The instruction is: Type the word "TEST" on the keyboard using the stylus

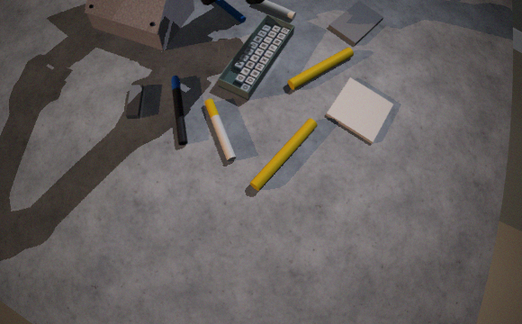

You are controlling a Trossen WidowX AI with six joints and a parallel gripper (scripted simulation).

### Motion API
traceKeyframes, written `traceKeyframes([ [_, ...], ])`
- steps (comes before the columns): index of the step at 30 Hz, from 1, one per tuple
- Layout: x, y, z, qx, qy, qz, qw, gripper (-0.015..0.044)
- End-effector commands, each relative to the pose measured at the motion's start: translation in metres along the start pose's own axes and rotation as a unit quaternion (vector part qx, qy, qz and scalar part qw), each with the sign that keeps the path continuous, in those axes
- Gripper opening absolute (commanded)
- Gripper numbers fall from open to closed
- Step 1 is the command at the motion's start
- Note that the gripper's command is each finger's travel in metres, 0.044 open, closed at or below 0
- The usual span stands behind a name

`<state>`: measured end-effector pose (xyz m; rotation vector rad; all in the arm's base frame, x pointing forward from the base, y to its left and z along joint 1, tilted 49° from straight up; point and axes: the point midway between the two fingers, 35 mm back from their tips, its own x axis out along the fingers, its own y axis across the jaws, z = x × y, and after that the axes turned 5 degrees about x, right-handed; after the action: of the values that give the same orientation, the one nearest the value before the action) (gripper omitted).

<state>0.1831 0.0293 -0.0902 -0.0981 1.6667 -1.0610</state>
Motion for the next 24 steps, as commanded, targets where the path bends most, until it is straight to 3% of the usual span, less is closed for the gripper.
traceKeyframes([
  [1, 0.003, -0.001, -0.001, 0.003, 0.005, -0.001, 1.0, 0.015],
  [24, 0.019, -0.001, 0.008, 0.003, 0.005, -0.002, 1.0, 0.015],
])
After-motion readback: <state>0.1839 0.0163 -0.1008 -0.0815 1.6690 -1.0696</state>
